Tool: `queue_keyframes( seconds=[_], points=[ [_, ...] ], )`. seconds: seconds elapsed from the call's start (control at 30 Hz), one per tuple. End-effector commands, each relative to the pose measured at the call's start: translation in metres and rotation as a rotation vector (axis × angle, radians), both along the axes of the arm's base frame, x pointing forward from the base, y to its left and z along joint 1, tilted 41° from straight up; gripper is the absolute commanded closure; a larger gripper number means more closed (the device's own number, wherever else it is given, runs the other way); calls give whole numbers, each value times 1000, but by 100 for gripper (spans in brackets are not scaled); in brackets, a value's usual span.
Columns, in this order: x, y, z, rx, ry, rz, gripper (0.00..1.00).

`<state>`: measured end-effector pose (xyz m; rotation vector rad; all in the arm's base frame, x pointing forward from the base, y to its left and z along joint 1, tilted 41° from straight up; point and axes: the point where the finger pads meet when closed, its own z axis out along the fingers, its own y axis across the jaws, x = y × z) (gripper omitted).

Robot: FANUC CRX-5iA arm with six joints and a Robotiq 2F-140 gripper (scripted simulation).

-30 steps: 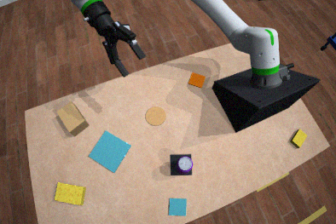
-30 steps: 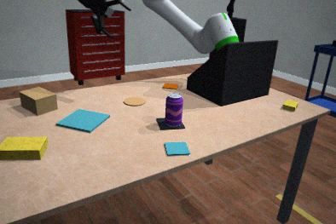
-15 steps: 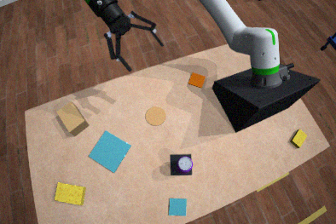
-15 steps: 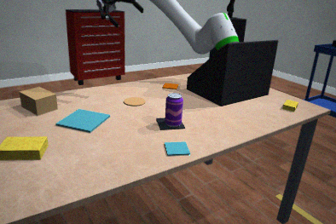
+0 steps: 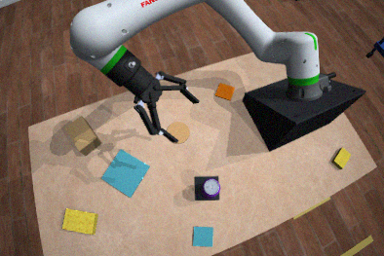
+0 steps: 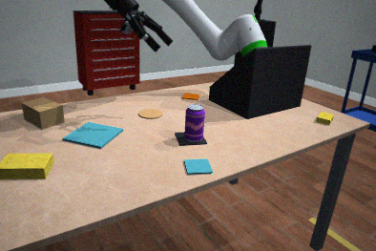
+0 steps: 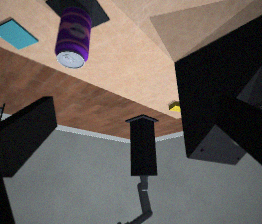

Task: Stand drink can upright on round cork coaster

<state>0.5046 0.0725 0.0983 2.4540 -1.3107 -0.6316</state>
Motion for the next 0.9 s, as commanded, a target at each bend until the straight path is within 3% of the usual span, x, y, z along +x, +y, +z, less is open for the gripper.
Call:
queue_keyframes(
  seconds=[0.0,0.27,0.33,0.37,0.87],
  points=[
    [-2,27,-64,24,48,275,0],
    [-18,66,-170,58,174,724,0],
    [-18,66,-170,58,174,724,0],
    [-22,80,-210,70,219,891,0],
    [-24,82,-215,119,425,1654,0]
  ],
)
